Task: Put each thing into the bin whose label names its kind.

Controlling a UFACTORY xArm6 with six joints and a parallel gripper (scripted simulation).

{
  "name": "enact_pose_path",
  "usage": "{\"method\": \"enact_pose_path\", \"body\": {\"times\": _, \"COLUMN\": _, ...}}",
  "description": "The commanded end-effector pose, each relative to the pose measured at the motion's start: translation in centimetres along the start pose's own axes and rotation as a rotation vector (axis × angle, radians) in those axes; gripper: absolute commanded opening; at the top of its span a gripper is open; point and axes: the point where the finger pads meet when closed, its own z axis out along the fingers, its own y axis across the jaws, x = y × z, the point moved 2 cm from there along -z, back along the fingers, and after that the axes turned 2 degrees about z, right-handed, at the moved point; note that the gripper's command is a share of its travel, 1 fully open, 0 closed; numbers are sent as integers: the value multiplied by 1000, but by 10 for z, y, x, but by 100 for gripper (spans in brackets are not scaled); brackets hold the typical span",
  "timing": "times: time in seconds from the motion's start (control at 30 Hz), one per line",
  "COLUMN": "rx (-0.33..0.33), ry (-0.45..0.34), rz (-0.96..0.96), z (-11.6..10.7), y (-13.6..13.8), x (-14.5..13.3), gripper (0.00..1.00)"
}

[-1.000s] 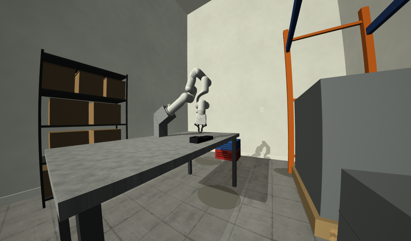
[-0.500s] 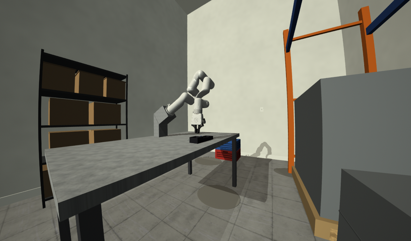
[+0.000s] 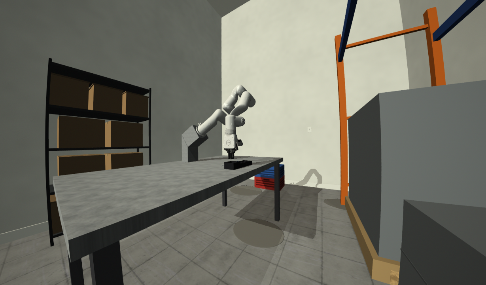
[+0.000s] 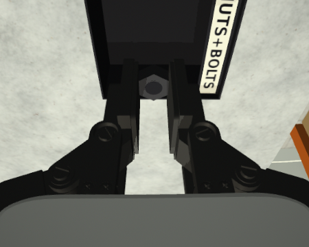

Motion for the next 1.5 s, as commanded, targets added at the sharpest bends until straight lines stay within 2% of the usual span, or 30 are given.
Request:
{"method": "enact_pose_path", "body": {"times": 0.0, "rx": -1, "ry": 3, "rz": 1, "z": 0, "y": 1, "x": 0, "gripper": 0}}
{"method": "enact_pose_path", "body": {"times": 0.87, "rx": -1, "ry": 3, "rz": 1, "z": 0, "y": -1, "x": 5, "gripper": 0}}
{"method": "enact_pose_path", "body": {"times": 1.47, "rx": -1, "ry": 3, "rz": 1, "z": 32, "y": -1, "x": 5, "gripper": 0}}
